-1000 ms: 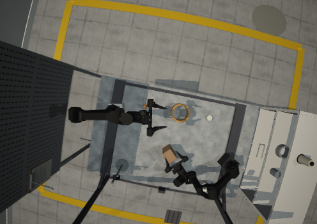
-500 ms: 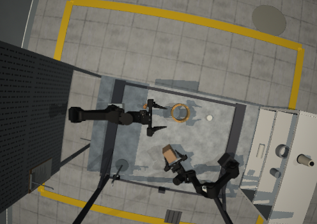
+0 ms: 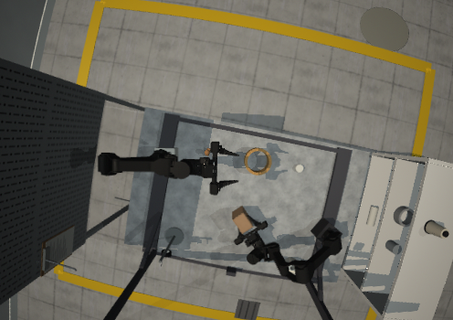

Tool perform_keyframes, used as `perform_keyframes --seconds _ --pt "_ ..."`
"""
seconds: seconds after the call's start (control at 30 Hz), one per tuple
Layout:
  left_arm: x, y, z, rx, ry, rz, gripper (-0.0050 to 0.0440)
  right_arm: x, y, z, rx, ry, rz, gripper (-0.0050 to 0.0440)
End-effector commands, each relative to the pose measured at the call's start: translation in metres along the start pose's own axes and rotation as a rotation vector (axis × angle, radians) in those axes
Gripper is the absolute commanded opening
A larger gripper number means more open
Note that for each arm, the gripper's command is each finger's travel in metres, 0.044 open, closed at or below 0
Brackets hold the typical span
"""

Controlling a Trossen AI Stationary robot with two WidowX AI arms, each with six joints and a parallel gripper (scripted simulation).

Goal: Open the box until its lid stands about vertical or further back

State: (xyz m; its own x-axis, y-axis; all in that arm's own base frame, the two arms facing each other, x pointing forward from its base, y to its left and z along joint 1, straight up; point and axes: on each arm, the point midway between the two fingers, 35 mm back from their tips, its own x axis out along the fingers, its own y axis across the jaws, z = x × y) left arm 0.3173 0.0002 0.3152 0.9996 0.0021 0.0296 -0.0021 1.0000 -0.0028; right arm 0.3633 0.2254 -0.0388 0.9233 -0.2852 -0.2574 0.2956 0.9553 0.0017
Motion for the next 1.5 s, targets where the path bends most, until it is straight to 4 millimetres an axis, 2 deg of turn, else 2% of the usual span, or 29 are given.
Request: perform_keyframes --seconds 0.0,0.17,0.2,0.27,0.37,0.5,0.67,0.77,0.83,0.93,1.1,1.33,1.4,1.47 --pt "-0.001 0.000 0.008 0.003 -0.020 -0.002 0.0440 0.000 0.005 0.008 0.021 -0.009 0.008 0.0313" --pt "-0.001 0.000 0.008 0.003 -0.020 -0.002 0.0440 0.000 0.005 0.008 0.021 -0.009 0.008 0.0313" --pt "-0.001 0.000 0.007 -0.001 -0.019 -0.002 0.0416 0.000 0.005 0.008 0.021 -0.009 0.008 0.0313" --pt "-0.001 0.000 0.007 -0.001 -0.019 -0.002 0.0416 0.000 0.005 0.008 0.021 -0.009 0.008 0.0313" --pt "0.005 -0.004 0.004 -0.049 0.004 -0.002 0.0344 0.000 0.005 0.008 0.021 -0.009 0.008 0.0313" --pt "0.022 -0.017 -0.009 -0.198 0.079 0.005 0.0248 0.000 0.005 0.008 0.021 -0.009 0.008 0.0313" --pt "0.053 -0.052 -0.041 -0.472 0.231 0.057 0.0128 0.000 0.005 0.008 0.021 -0.009 0.008 0.0313" --pt "0.065 -0.073 -0.059 -0.608 0.298 0.103 0.0056 0.000 0.005 0.008 0.021 -0.009 0.008 0.0313" --pt "0.065 -0.073 -0.059 -0.608 0.298 0.103 0.0056 0.000 0.005 0.008 0.021 -0.009 0.008 0.0313" --pt "0.077 -0.097 -0.077 -0.775 0.355 0.178 0.0050 0.000 0.005 0.008 0.021 -0.009 0.008 0.0313" --pt "0.087 -0.134 -0.105 -0.957 0.408 0.298 0.0050 0.000 0.005 0.008 0.021 -0.009 0.008 0.0313" --pt "0.090 -0.184 -0.142 -1.185 0.406 0.465 0.0050 0.000 0.005 0.008 0.021 -0.009 0.008 0.0313" --pt "0.090 -0.184 -0.142 -1.185 0.406 0.465 0.0050 0.000 0.005 0.008 0.021 -0.009 0.008 0.0313" --pt "0.089 -0.203 -0.156 -1.289 0.380 0.528 0.0050 0.000 0.005 0.008 0.021 -0.009 0.008 0.0313"
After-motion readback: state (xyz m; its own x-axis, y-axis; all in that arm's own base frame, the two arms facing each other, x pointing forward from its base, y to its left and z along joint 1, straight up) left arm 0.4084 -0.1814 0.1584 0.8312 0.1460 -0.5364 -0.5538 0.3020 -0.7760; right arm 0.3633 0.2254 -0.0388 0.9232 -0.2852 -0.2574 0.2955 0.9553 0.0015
